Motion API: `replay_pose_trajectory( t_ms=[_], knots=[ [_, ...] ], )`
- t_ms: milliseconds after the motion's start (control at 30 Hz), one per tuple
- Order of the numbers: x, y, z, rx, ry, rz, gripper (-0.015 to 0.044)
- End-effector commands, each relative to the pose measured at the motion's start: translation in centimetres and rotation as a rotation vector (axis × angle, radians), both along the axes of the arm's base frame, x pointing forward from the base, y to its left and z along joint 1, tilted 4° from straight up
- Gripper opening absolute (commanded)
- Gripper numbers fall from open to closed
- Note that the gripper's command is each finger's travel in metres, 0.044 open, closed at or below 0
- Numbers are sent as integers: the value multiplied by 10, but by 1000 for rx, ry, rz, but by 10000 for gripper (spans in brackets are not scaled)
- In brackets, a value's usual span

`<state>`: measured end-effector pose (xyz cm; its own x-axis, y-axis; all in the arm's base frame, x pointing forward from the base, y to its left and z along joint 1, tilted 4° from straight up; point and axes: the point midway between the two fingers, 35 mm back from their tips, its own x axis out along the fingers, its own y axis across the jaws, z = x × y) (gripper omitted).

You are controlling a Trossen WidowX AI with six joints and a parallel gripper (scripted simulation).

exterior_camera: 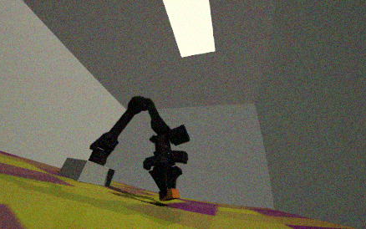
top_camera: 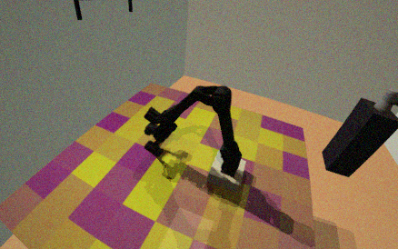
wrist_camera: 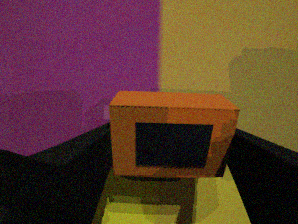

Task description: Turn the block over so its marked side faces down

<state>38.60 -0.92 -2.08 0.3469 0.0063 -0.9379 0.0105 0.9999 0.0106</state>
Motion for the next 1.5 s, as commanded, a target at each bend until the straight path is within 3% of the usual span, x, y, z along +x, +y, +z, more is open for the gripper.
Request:
replay_pose_trajectory(
  t_ms=[0, 467, 1467],
  knots=[
    [-3, 0, 1, 2, -65, 0, 0],
    [-10, 1, 5, 1, -209, -1, 0],
    [0, 2, -34, 2, -618, -7, 0]
  ],
)
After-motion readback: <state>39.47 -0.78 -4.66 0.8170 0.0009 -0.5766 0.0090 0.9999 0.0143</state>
